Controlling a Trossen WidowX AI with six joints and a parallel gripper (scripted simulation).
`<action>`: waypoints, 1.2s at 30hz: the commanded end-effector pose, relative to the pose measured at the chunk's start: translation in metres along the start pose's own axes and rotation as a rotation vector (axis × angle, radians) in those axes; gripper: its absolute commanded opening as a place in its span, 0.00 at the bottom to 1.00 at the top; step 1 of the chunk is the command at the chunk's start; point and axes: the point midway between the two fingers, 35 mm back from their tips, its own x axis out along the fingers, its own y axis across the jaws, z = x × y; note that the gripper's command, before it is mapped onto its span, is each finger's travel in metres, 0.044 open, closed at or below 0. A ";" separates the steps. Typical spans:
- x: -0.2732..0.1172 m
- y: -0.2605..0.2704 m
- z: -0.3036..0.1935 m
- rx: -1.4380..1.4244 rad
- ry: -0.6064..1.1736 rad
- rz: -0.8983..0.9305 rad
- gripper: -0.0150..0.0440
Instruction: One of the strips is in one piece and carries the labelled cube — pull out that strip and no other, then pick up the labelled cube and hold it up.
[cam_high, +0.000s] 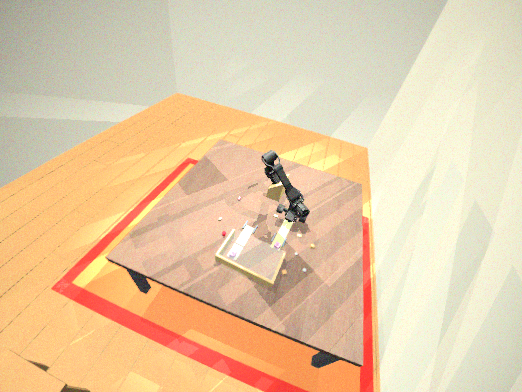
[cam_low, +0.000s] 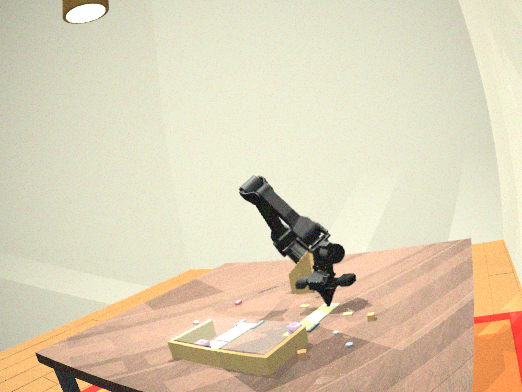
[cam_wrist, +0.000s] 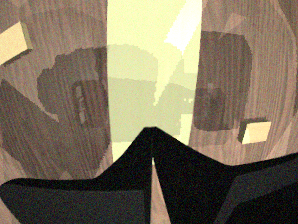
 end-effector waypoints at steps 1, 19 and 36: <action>0.006 -0.005 -0.009 -0.003 0.029 -0.011 0.25; 0.006 -0.005 -0.009 -0.003 0.029 -0.011 0.25; -0.043 0.001 0.003 0.012 0.029 -0.009 0.30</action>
